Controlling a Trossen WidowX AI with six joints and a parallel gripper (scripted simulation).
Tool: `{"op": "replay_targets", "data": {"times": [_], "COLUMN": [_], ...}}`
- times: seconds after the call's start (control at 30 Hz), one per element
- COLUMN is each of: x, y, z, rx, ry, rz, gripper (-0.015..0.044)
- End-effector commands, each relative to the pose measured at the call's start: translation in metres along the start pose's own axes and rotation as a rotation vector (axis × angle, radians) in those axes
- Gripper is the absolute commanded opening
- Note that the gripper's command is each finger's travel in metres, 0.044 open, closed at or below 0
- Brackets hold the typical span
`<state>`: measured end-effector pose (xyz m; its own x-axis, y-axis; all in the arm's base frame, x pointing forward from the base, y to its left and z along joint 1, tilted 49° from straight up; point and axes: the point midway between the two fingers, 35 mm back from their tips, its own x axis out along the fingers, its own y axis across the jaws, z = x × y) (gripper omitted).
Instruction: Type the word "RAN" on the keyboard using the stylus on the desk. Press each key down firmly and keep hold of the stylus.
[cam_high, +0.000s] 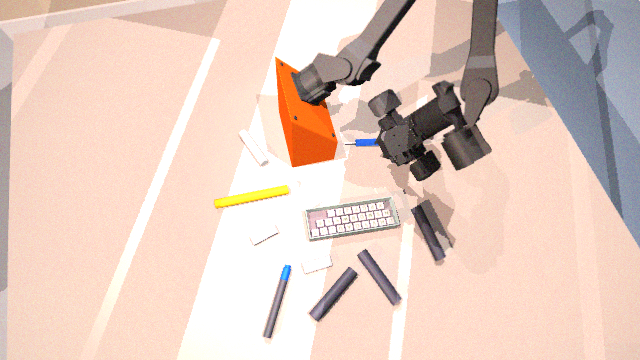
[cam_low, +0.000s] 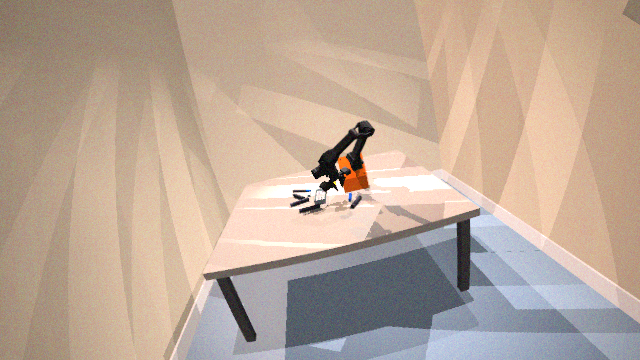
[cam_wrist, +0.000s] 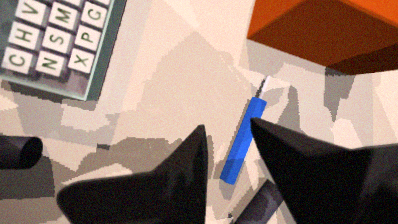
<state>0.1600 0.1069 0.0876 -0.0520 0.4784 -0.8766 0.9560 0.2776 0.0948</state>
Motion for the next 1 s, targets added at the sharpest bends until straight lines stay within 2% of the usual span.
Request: {"op": "replay_targets", "data": {"times": [0.0,0.1,0.97], "x": [0.0056,0.0056,0.0121], "y": [-0.0418,-0.0445,-0.0449], "z": [-0.0209,-0.0222,-0.0261], "rx": [0.536,0.617,0.617], "ry": [-0.143,-0.148,-0.147], "rz": [0.035,0.047,0.047], "gripper": [0.0150,0.0150,0.0150]}}
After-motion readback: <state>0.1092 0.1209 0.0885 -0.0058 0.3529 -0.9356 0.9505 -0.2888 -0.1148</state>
